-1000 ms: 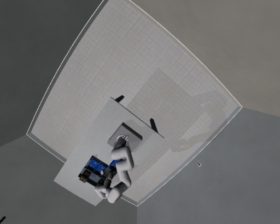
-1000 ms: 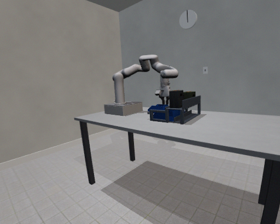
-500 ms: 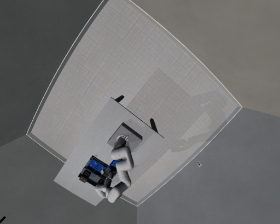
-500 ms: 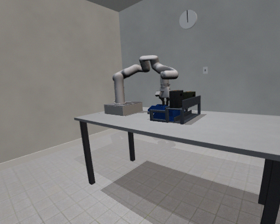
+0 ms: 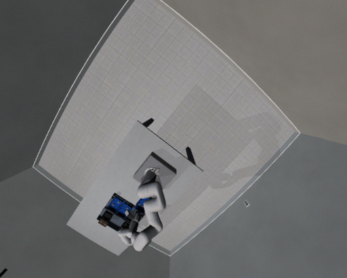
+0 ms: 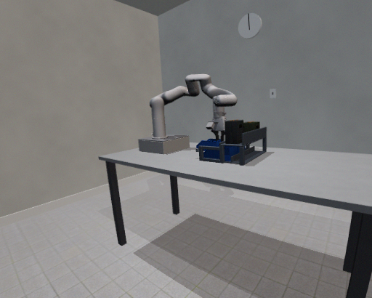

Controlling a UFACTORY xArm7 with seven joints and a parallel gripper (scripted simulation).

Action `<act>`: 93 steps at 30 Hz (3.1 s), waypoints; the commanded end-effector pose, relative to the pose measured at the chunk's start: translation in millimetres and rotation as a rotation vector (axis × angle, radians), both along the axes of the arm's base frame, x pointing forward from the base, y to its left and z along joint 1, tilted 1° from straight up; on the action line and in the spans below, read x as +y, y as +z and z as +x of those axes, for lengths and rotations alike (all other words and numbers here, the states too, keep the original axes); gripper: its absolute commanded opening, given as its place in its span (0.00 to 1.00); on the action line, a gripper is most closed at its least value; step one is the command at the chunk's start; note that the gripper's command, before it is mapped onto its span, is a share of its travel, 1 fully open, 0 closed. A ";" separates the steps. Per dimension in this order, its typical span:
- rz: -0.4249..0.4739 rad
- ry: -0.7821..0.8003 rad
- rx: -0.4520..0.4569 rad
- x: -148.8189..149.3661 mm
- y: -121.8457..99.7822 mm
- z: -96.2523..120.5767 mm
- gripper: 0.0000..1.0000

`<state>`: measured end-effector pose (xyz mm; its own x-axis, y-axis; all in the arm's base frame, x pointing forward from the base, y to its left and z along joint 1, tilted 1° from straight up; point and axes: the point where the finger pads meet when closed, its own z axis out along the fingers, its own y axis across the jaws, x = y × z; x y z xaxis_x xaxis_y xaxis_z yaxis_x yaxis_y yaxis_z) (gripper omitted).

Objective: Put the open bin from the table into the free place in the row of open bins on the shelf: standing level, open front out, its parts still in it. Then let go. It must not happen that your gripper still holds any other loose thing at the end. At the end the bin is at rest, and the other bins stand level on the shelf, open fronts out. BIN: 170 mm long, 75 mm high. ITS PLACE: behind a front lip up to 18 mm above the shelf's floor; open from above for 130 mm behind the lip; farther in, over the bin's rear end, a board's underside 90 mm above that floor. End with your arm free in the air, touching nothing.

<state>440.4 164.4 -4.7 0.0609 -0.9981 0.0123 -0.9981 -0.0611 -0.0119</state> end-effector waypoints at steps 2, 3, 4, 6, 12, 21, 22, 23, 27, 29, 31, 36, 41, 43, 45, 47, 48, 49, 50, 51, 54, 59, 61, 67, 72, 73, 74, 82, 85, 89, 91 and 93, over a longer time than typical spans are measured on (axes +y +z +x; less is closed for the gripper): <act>0.001 0.000 -0.003 0.1 -3.0 1.1 0.33; 0.001 0.000 -0.003 0.1 -3.0 1.1 0.33; 0.001 0.000 -0.003 0.1 -3.0 1.1 0.33; 0.001 0.000 -0.003 0.1 -3.0 1.1 0.33; 0.001 0.000 -0.003 0.1 -3.0 1.1 0.33; 0.001 0.000 -0.003 0.0 -12.9 1.2 0.33; 0.001 0.000 -0.003 0.0 -12.9 1.2 0.33; 0.001 0.000 -0.003 0.0 -12.9 1.2 0.33; 0.001 0.000 -0.003 0.0 -12.9 1.2 0.33; 0.001 0.000 -0.003 0.0 -12.9 1.2 0.33; 0.001 0.000 -0.003 0.0 -12.8 1.3 0.00; 0.001 0.000 -0.003 0.0 -12.8 1.3 0.00; 0.001 0.000 -0.003 0.0 -12.8 1.3 0.00; 0.001 0.000 -0.003 0.0 -12.8 1.3 0.00; 0.001 0.000 -0.003 0.0 -12.8 1.3 0.00; 0.001 0.000 -0.003 0.0 -12.8 1.3 0.00; 0.001 0.000 -0.003 0.0 -12.8 1.3 0.00; 0.001 0.000 -0.003 0.0 -12.8 1.3 0.00; 0.001 0.000 -0.003 0.0 -12.8 1.3 0.00; 0.001 0.000 -0.003 0.0 -12.8 1.3 0.00; 0.001 0.000 -0.003 0.0 -12.8 1.3 0.00; 0.001 0.000 -0.003 0.0 -12.8 1.3 0.00; 0.001 0.000 -0.003 0.0 -12.8 1.3 0.00; 0.001 0.000 -0.003 0.0 -12.8 1.3 0.00; 0.001 0.000 -0.003 0.0 -12.8 1.3 0.00; 0.001 0.000 -0.003 0.0 -12.8 1.3 0.00; 0.001 0.000 -0.003 0.0 -12.8 1.3 0.00; 0.001 0.000 -0.003 0.0 -12.8 1.3 0.00; 0.001 0.000 -0.003 0.0 -12.8 1.3 0.00; 0.001 0.000 -0.003 0.0 -12.8 1.3 0.00; 0.001 0.000 -0.003 0.0 -12.8 1.3 0.00; 0.001 0.000 -0.003 0.0 -12.8 1.3 0.00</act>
